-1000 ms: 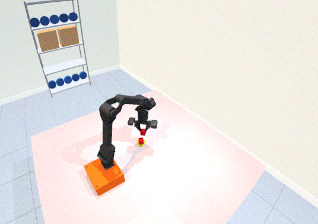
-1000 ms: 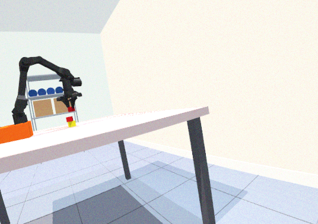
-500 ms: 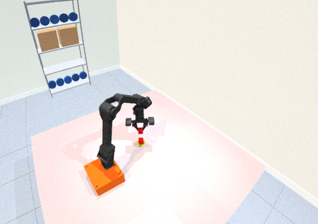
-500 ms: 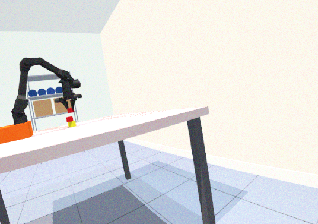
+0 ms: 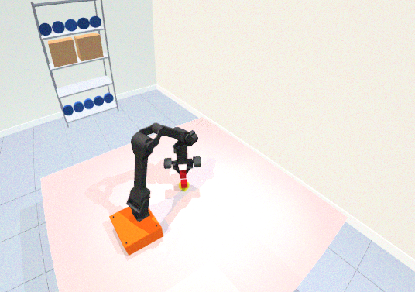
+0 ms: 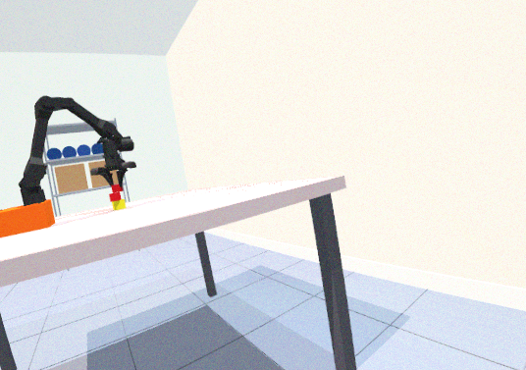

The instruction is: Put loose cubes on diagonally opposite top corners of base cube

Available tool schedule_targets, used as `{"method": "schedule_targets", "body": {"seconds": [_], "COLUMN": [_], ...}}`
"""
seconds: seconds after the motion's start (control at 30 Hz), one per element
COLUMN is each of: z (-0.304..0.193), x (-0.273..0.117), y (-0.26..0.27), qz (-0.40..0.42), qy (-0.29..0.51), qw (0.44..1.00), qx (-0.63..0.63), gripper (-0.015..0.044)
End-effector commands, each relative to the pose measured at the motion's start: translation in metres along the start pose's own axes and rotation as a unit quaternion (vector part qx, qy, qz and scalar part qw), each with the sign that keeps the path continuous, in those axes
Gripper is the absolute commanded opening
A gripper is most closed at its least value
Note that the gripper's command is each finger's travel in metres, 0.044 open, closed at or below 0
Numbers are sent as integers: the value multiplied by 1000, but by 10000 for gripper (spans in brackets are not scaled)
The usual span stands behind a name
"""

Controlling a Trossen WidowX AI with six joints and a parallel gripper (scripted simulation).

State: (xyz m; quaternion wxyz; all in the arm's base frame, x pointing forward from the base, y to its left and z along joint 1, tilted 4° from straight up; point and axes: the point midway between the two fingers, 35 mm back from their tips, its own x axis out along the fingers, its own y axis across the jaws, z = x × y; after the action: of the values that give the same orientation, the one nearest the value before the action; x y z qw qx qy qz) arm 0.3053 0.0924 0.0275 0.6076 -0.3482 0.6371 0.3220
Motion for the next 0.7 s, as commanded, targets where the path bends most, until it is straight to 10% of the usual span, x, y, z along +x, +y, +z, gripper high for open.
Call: {"method": "schedule_targets", "body": {"seconds": [0.0, 0.67], "z": [0, 1], "x": [2, 30], "y": [0, -1], "qz": [1, 1], "qy": [0, 0], "qw": [1000, 1000], "qx": [-2, 0], "gripper": [105, 105]}}
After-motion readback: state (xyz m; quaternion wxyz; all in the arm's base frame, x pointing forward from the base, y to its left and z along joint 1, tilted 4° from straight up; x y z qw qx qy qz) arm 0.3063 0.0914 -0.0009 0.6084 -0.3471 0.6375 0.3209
